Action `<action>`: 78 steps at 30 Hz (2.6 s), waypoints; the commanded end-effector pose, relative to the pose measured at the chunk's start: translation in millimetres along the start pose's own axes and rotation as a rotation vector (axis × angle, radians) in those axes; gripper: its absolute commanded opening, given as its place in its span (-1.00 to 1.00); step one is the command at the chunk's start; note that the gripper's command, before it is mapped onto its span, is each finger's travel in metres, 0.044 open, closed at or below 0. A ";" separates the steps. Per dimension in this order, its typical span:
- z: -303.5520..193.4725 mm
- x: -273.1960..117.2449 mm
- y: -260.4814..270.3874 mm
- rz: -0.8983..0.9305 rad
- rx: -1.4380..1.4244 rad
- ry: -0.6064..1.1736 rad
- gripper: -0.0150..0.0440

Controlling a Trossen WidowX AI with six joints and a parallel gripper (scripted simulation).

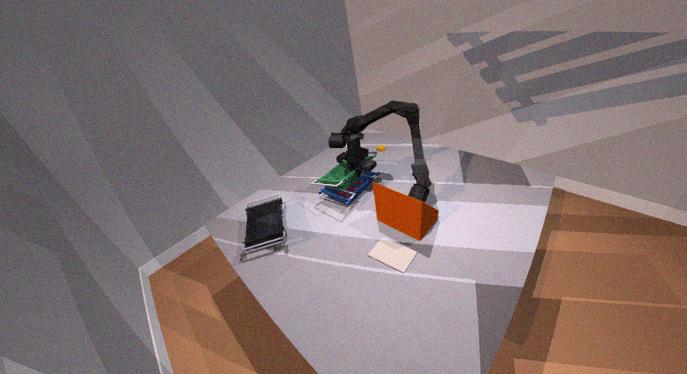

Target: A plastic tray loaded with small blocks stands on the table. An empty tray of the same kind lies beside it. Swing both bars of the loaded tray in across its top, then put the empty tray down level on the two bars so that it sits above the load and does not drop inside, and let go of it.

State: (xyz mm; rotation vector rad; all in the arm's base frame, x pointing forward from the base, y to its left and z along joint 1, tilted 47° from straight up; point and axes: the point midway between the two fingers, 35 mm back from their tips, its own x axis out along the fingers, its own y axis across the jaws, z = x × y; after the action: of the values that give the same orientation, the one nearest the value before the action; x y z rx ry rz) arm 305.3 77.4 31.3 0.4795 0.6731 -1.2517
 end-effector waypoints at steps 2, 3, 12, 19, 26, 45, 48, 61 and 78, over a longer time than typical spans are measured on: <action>2.5 10.7 -6.5 -0.035 -0.004 0.000 -0.49; 2.5 10.7 -6.5 -0.035 -0.004 0.000 -0.49; 2.5 10.7 -6.5 -0.035 -0.004 0.000 -0.49; 2.5 10.7 -6.5 -0.035 -0.004 0.000 -0.49; 2.5 10.7 -6.5 -0.035 -0.004 0.000 -0.49; 2.5 10.7 -6.5 -0.035 -0.004 0.000 -0.49; 2.5 10.7 -6.5 -0.035 -0.004 0.000 -0.49; 0.8 7.9 -3.9 -0.014 -0.001 0.000 -0.49; 2.5 17.7 -9.3 -0.035 -0.004 -0.001 -0.49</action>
State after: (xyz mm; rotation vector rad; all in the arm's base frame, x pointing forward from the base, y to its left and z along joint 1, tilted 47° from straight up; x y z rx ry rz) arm 303.3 69.7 24.6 0.4793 0.6736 -1.2537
